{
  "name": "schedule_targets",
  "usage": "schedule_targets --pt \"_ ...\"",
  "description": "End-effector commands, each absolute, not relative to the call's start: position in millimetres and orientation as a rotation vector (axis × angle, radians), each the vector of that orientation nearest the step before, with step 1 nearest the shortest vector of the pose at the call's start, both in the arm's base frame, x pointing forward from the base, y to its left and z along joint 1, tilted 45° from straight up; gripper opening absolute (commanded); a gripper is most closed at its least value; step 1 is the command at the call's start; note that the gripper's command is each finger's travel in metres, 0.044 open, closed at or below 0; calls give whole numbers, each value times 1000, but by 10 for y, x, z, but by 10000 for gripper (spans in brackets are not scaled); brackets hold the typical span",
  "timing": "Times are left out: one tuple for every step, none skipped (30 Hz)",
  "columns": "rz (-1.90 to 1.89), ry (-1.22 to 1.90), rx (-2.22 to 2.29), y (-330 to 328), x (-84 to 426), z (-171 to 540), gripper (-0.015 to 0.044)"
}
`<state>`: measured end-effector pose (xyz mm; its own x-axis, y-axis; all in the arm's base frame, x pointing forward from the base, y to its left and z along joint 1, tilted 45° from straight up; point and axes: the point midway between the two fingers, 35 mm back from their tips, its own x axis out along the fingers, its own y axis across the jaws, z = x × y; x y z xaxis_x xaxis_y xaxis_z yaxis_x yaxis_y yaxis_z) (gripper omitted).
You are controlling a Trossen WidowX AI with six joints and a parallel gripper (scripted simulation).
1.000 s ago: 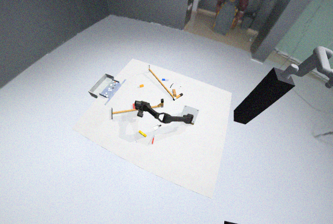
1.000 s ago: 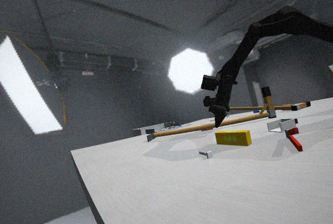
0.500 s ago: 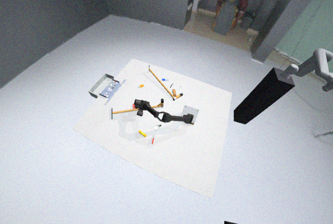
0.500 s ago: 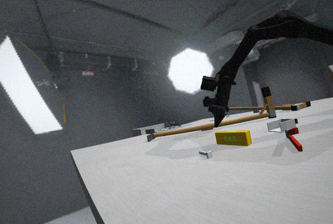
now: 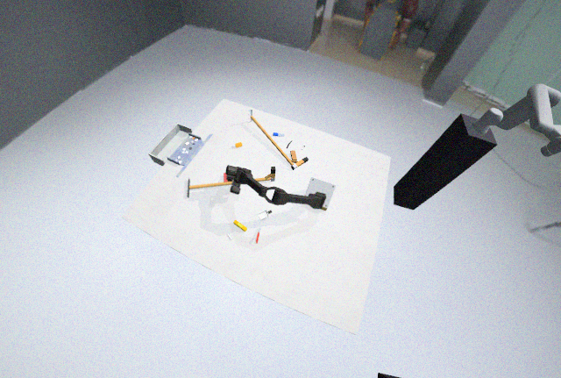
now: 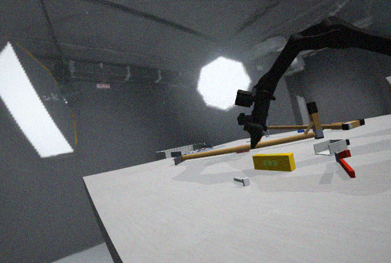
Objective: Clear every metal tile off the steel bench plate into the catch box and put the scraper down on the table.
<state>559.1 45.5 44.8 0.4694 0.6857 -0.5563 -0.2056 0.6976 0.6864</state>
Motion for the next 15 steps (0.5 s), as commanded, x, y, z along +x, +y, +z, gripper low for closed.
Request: schedule_targets --pt "581 936 583 413 5617 369 0" --pt "581 936 583 407 5621 363 0" --pt "581 936 583 401 5626 357 0" --pt "581 936 583 394 5631 351 0" --pt "581 936 583 388 5635 345 0" --pt "581 936 583 381 5640 339 0" --pt "581 936 583 375 5645 333 0" --pt "581 936 583 369 5649 327 0" --pt "581 935 583 362 5654 321 0" --pt "581 935 583 356 5658 315 0" --pt "581 935 583 349 5663 308 0" --pt "581 935 583 343 5667 302 0" --pt "581 935 583 336 5672 296 0" --pt "581 935 583 330 5676 290 0" --pt "581 935 583 324 5680 284 0"
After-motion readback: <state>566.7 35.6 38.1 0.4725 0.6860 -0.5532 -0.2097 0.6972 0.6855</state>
